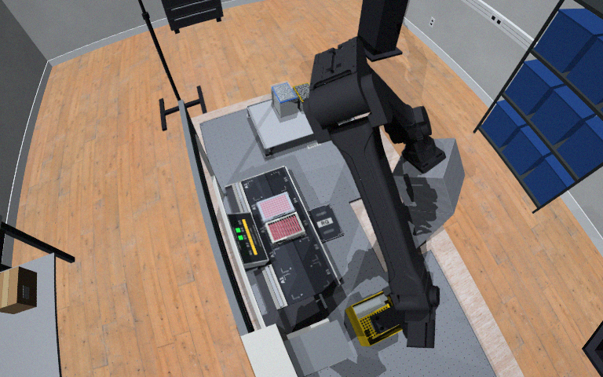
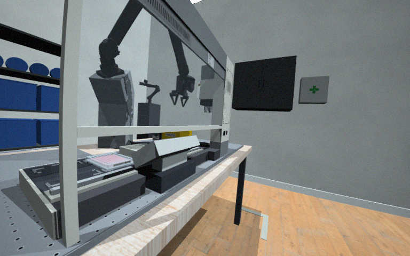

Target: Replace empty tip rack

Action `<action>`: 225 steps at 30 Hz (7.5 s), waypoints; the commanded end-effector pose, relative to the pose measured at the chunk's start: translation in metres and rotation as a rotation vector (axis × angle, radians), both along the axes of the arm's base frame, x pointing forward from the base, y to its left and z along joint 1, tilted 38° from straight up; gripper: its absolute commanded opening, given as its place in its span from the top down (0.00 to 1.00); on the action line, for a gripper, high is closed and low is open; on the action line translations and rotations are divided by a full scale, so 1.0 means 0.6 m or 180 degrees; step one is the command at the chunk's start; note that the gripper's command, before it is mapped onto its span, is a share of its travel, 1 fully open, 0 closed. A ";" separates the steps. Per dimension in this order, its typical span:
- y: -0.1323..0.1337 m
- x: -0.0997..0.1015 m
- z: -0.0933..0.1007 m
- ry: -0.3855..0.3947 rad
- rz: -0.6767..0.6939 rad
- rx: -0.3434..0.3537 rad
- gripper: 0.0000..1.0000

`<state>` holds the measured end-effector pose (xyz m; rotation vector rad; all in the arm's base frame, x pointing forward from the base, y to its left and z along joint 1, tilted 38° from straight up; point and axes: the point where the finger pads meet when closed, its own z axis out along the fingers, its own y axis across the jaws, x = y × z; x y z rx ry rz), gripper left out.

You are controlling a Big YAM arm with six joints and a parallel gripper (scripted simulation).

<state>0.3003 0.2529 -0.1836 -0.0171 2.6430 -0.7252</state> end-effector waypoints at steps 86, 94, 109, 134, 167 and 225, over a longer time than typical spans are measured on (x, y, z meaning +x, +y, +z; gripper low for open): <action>-0.340 -0.042 0.241 -0.1043 -0.1626 0.0828 0.03; -0.372 -0.035 0.267 -0.1082 -0.1623 0.0855 0.03; -0.453 -0.060 0.302 -0.1334 -0.2123 0.1034 0.03; -0.586 -0.057 0.397 -0.1878 -0.2851 0.1417 0.03; -0.776 -0.085 0.497 -0.2228 -0.3495 0.1680 0.03; -1.055 -0.124 0.657 -0.2487 -0.3866 0.1834 0.03</action>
